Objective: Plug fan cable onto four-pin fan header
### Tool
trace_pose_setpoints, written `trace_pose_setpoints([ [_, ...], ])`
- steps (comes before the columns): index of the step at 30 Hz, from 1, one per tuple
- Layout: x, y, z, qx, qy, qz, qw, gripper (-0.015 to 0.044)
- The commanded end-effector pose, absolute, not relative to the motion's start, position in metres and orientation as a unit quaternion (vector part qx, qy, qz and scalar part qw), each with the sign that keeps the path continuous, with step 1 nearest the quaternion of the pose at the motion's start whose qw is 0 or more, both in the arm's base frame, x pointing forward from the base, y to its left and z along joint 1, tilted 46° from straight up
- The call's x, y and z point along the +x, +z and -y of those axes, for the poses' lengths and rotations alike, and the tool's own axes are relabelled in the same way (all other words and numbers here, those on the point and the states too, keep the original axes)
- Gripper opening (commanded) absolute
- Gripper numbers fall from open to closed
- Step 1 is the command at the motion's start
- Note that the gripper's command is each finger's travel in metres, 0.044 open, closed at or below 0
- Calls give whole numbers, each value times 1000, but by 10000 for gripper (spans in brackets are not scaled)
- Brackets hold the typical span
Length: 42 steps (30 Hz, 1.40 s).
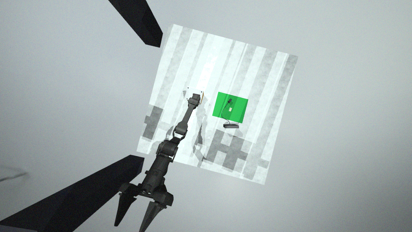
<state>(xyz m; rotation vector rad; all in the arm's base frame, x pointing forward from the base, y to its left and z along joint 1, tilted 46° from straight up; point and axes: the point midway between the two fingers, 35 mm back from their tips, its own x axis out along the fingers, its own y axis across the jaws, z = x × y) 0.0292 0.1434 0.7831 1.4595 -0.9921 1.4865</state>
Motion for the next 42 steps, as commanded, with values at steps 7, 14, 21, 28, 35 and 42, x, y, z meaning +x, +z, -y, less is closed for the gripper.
trace_pose_setpoints([
  [7,88,748,-241,500,559,336,570,440],
  [14,152,695,-313,429,517,258,695,440],
  [21,214,629,-364,327,470,190,798,440],
  [28,268,550,-396,221,433,104,868,440],
  [35,299,497,-407,158,405,44,900,440],
  [42,348,406,-405,55,339,-59,937,440],
])
